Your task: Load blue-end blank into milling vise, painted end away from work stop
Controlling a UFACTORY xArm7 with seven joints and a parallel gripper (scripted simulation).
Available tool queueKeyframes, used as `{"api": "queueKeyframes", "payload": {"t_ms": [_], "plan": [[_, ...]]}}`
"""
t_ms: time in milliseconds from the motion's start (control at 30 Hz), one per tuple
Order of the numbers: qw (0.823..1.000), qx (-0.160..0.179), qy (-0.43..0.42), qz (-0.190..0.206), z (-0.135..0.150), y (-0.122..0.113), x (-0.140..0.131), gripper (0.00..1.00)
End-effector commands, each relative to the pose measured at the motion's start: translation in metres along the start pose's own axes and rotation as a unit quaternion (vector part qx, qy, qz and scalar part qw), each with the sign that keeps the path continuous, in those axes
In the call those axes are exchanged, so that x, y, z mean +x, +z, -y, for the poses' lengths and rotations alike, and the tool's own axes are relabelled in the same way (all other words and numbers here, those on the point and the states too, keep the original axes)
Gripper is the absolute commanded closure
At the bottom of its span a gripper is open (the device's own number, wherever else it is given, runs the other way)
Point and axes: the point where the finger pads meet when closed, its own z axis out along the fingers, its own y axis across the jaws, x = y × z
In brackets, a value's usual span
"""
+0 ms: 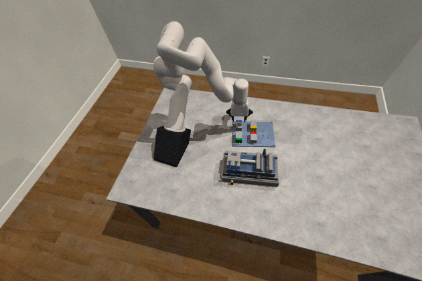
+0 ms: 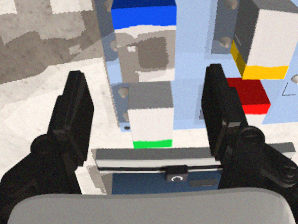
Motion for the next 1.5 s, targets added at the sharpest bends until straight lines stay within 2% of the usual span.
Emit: {"api": "queueKeyframes", "payload": {"t_ms": [0,100,367,1467], "plan": [[1.0,-0.001,0.0,0.0,-0.002,0.022,0.0,0.28],[1.0,-0.001,0.0,0.0,-0.002,0.035,-0.001,0.28],[1.0,0.0,0.0,0.001,0.0,0.032,0.0,0.28],[1.0,-0.001,0.0,0.0,-0.002,0.043,0.0,0.28]]}}
